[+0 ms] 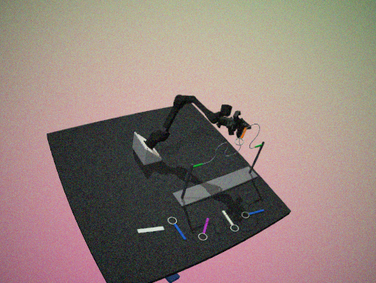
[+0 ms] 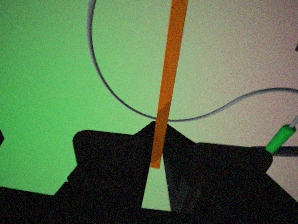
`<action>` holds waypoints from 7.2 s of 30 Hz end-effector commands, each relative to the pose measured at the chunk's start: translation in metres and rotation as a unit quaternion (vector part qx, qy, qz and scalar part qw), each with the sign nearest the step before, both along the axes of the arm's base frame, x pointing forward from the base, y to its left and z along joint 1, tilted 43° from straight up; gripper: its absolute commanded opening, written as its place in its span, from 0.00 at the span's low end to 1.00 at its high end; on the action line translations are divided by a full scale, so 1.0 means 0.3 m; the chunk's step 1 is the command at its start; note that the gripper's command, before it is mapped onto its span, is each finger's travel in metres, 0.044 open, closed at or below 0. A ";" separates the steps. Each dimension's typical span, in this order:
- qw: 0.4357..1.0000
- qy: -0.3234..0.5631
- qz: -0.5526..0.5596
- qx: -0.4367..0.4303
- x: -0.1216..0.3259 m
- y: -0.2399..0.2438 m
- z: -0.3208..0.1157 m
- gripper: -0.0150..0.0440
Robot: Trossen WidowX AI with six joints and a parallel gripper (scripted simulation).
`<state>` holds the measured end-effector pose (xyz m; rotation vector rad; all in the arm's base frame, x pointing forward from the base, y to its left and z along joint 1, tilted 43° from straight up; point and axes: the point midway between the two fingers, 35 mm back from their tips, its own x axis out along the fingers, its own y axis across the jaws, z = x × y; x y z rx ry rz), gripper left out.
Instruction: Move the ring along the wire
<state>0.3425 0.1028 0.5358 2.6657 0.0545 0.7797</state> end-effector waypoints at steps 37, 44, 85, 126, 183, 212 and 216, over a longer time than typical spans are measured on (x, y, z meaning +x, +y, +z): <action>0.995 0.002 0.001 0.096 -0.006 0.062 0.000 0.00; 0.999 -0.002 0.001 0.039 -0.009 0.121 -0.016 0.00; 0.902 -0.029 -0.006 -0.431 -0.018 0.423 -0.353 0.00; 0.618 -0.046 -0.010 -0.785 -0.003 0.326 -0.784 0.00; 0.377 -0.052 -0.014 -0.925 0.020 0.029 -1.023 0.00; 0.029 -0.056 -0.016 -0.998 0.040 -0.309 -1.019 0.00; -0.020 -0.056 -0.016 -0.998 0.042 -0.353 -1.000 0.00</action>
